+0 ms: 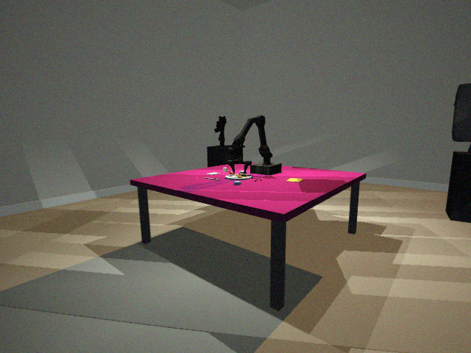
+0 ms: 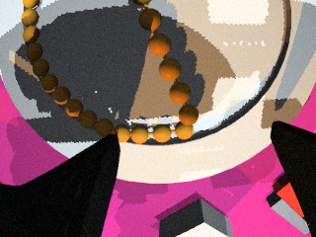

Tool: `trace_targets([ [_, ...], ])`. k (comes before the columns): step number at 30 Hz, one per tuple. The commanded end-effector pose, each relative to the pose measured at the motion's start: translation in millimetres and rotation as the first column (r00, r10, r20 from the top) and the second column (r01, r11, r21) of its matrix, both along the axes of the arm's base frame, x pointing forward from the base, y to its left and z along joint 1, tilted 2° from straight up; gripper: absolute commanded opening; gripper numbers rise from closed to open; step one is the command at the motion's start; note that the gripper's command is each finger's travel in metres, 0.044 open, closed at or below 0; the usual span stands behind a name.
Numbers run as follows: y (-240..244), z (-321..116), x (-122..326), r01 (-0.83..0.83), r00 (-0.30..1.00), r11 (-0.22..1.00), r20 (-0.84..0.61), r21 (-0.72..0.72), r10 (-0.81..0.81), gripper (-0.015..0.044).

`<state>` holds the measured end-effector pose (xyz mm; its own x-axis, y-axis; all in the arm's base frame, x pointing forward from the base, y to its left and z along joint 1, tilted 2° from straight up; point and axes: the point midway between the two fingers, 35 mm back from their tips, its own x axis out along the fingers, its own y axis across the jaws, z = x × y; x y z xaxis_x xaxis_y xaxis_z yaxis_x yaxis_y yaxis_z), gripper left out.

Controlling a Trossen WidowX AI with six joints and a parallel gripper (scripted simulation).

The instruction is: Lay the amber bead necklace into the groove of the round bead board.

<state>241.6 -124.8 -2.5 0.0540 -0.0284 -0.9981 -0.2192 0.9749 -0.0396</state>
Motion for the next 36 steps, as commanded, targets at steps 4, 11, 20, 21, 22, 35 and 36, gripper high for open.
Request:
trace_targets([
  [4, 0, 3, 0, -0.007, 1.0, 1.0, 0.003, 0.003, 0.007, 0.044],
  [11, 0, 3, 0, -0.007, 1.0, 1.0, 0.003, 0.003, 0.007, 0.044],
  [20, 0, 3, 0, -0.007, 1.0, 1.0, 0.003, 0.003, 0.007, 0.044],
  [21, 0, 3, 0, -0.007, 1.0, 1.0, 0.003, 0.003, 0.007, 0.044],
  [22, 0, 3, 0, -0.007, 1.0, 1.0, 0.003, 0.003, 0.007, 0.044],
  [35, 8, 36, 8, -0.054, 0.999, 0.999, 0.003, 0.001, 0.054, 0.023],
  [36, 8, 36, 8, -0.054, 0.999, 0.999, 0.003, 0.001, 0.054, 0.0204],
])
